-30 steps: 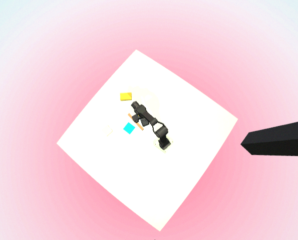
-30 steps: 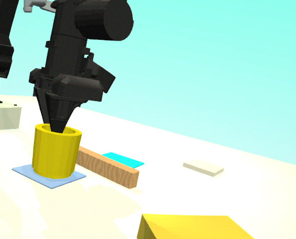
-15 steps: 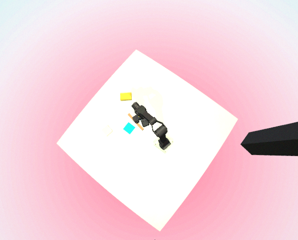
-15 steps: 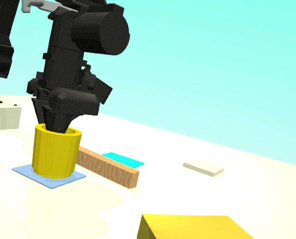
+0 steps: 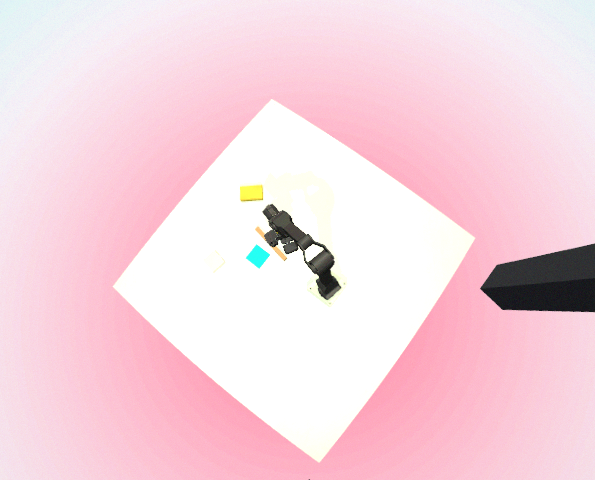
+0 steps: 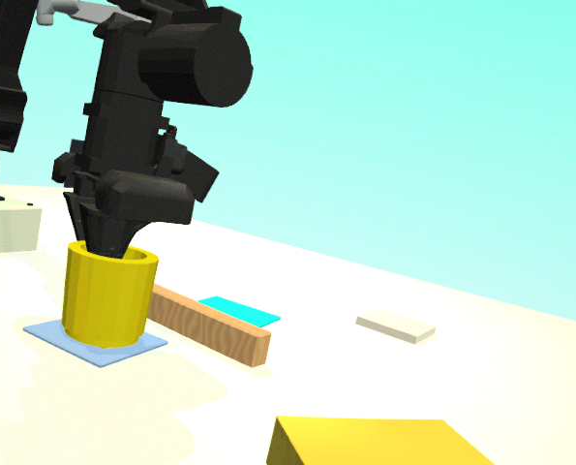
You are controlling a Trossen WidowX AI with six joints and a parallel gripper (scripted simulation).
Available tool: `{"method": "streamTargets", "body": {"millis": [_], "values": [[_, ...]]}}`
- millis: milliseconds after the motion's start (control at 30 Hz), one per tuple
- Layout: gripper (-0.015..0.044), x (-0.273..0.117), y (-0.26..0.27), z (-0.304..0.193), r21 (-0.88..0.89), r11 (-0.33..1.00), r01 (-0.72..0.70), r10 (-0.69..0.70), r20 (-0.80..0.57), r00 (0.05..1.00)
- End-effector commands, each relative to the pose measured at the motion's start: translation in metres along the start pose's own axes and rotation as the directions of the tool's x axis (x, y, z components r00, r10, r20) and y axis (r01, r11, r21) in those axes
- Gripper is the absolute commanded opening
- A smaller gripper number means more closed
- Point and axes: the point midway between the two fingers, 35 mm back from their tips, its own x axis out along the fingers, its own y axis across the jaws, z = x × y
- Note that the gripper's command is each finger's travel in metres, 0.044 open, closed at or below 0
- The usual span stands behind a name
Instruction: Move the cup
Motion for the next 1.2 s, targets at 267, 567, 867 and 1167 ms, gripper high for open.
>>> {"method": "streamTargets", "body": {"millis": [267,567,867,1167], "values": [[0.0,-0.001,0.0,0.0,0.0,1.0,0.0,0.0,0.0,1.0],[0.0,-0.03,0.0,0.0,-0.002,1.0,0.001,-0.001,-0.002,1.0],[0.0,-0.054,0.003,0.0,-0.003,1.0,0.001,-0.001,-0.004,1.0],[0.0,-0.049,0.003,0.0,-0.005,1.0,-0.004,0.004,-0.001,1.0]]}}
